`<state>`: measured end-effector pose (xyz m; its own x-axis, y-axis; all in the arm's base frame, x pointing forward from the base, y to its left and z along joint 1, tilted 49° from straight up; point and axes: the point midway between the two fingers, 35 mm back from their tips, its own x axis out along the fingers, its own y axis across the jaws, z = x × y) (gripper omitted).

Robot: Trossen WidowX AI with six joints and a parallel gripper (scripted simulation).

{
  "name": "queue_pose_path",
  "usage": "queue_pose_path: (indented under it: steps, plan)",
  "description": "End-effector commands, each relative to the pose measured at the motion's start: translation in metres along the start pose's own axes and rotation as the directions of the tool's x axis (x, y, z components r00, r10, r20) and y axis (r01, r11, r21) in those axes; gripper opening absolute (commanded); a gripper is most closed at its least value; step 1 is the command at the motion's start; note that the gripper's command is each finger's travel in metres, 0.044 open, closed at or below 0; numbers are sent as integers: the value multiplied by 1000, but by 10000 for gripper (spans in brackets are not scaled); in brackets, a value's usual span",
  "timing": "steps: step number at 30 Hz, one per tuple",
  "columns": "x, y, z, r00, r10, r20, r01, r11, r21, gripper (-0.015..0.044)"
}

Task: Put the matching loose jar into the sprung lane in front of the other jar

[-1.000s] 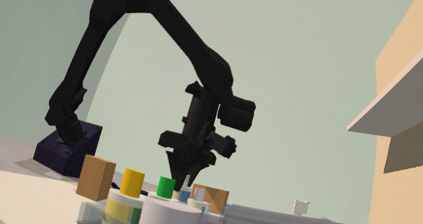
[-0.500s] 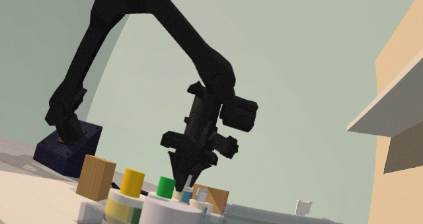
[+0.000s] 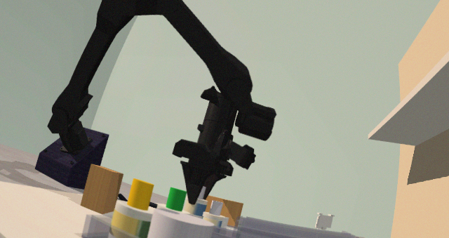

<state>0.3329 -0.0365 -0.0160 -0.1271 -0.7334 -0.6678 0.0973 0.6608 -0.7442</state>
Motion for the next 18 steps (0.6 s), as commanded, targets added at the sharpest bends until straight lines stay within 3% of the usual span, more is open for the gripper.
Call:
queue_pose_path:
  steps: [1,18]
  plan:
    - [-4,-2,10,1000,-6,26,6,1000,15,0]
    - [-6,-3,16,1000,-6,26,6,1000,15,0]
